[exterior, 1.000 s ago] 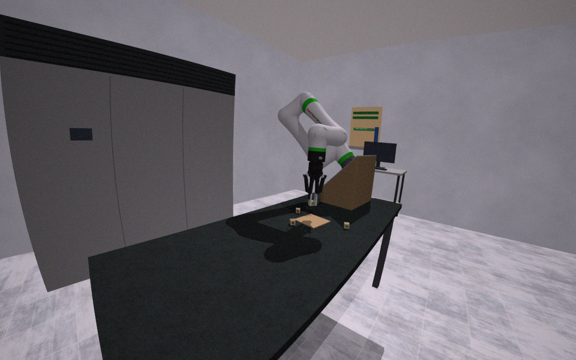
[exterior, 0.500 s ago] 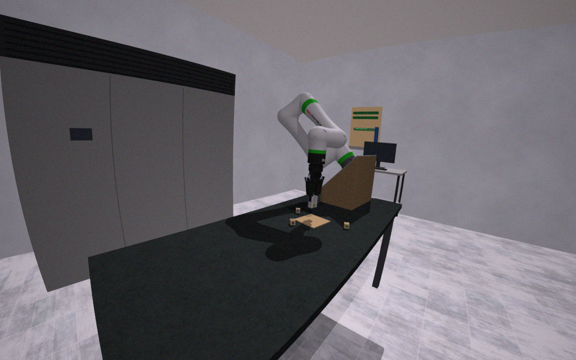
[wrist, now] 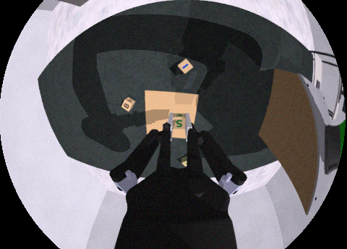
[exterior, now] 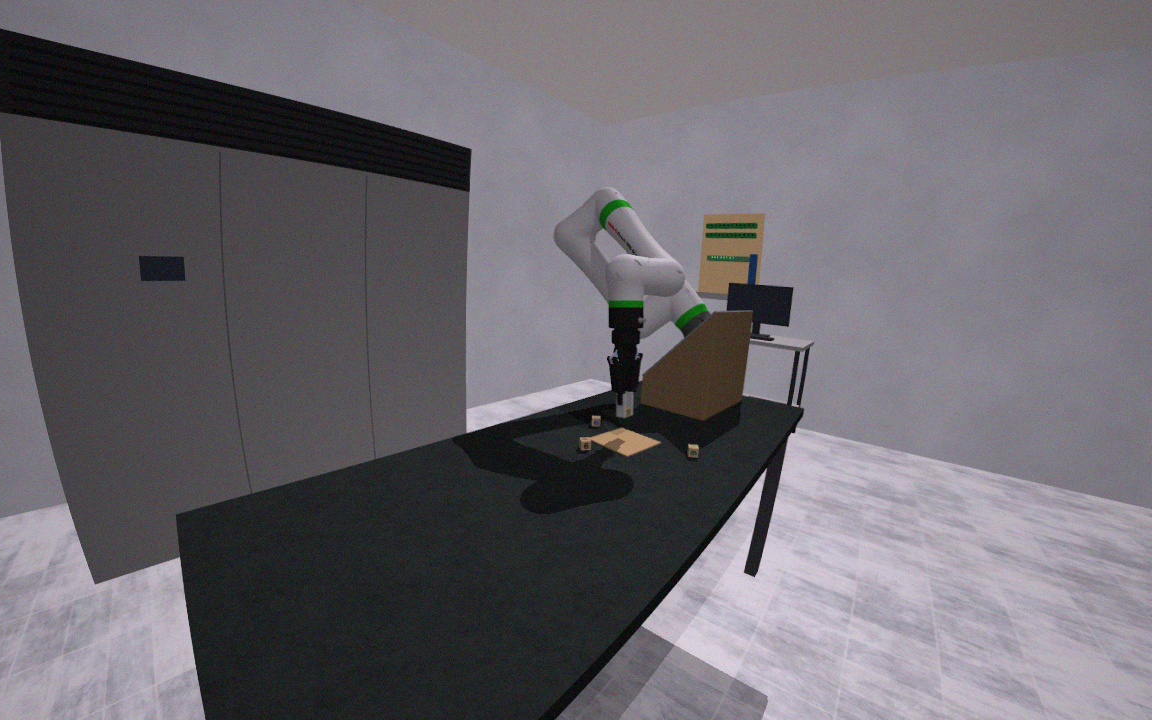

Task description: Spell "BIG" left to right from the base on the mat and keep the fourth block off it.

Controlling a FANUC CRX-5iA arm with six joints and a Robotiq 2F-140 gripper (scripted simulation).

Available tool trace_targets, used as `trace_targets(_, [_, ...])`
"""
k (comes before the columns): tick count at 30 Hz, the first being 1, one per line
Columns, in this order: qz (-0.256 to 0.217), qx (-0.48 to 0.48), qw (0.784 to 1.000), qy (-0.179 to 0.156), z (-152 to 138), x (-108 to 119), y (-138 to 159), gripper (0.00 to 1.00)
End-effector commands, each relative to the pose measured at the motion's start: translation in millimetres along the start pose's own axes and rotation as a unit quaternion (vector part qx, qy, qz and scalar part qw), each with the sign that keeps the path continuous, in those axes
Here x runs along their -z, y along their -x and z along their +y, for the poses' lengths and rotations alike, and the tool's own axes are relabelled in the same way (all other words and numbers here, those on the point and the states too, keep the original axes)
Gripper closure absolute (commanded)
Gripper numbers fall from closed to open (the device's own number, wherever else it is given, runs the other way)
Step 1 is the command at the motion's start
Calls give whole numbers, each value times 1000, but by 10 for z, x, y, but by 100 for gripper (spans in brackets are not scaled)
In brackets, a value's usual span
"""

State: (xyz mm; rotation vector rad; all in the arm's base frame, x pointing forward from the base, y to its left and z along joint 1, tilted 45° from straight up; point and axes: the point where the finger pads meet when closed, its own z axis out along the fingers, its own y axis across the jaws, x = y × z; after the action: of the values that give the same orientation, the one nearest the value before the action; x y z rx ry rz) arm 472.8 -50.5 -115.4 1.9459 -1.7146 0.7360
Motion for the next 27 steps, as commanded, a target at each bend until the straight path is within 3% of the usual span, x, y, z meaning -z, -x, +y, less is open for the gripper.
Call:
trace_targets(1, [-70,2,998,-1,-9,-17,-19,87])
trace_targets(6, [-131,3,991,3,4,-35,-47,87])
trace_targets(8, [-131,3,991,3,4,-35,-47,87])
trace_targets(10, [-172,4,985,7,19,-40,-55,87])
trace_targets(27, [-319,6,948,8,15,-55,-109,87])
